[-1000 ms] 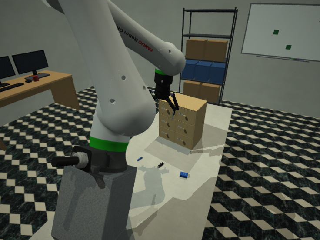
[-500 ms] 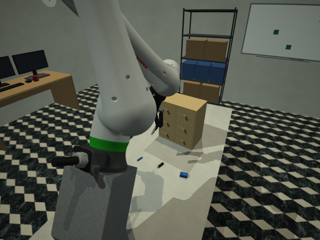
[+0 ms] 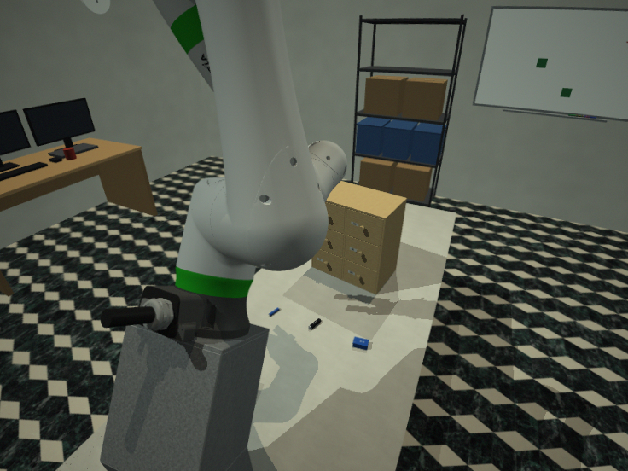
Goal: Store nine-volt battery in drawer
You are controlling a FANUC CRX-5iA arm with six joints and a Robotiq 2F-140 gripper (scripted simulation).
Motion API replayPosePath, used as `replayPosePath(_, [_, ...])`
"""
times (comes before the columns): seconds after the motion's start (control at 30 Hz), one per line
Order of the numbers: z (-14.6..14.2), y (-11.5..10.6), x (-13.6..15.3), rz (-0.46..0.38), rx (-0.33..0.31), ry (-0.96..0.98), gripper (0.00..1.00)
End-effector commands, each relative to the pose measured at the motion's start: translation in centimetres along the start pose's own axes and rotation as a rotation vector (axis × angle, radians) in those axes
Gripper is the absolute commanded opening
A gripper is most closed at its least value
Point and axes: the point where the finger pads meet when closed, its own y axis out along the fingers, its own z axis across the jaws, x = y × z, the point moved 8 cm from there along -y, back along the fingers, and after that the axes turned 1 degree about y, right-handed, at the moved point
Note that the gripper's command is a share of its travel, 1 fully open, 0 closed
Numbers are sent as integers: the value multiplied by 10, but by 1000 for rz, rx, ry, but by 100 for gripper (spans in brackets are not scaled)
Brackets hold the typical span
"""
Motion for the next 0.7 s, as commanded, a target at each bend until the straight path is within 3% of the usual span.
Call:
replayPosePath(0.0, [2, 32, 19, -276, -2, -46, 100])
replayPosePath(0.13, [0, 33, 31, -320, -17, -56, 100])
replayPosePath(0.17, [-4, 32, 45, -332, -33, -60, 100])
replayPosePath(0.27, [-4, 32, 44, -345, -35, -62, 100])
replayPosePath(0.33, [-15, 27, 70, -391, -76, -71, 100])
replayPosePath(0.67, [-39, 15, 100, -515, -181, -87, 100])
